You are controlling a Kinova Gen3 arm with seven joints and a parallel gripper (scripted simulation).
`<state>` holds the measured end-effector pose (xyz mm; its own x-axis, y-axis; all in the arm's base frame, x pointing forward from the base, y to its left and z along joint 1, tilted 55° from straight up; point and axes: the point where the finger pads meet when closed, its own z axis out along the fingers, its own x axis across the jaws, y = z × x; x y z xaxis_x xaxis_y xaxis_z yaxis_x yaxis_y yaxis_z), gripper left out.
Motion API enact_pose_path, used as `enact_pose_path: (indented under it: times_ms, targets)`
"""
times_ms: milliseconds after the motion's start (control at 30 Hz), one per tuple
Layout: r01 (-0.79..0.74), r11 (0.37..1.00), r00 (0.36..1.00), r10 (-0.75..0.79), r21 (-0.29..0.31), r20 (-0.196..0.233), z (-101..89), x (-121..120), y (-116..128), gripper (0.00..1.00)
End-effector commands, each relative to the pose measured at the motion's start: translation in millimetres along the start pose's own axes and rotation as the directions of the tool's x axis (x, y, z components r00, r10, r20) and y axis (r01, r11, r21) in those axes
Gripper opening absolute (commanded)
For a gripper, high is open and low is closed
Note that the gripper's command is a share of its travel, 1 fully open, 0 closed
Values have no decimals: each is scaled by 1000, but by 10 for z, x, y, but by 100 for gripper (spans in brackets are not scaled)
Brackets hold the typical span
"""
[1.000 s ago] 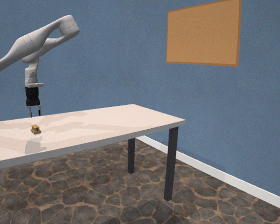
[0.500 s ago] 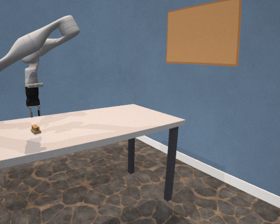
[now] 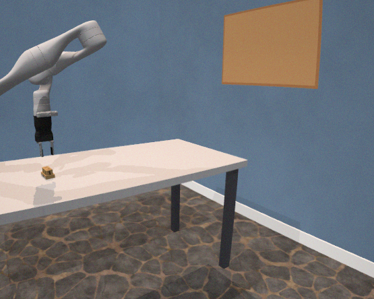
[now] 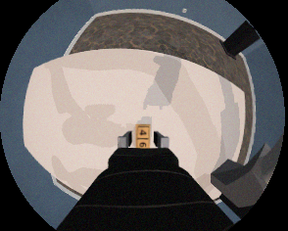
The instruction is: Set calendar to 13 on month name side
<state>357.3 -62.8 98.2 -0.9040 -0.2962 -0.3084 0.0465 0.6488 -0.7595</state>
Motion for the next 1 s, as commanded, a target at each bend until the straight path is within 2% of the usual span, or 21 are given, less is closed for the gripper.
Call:
enact_pose_path:
  times_ms: [0,967]
  targets:
    - [-7,1000,1000,7,-8,3,12,-15,34,87]
    - [-6,1000,1000,6,-7,3,71,2,31,87]
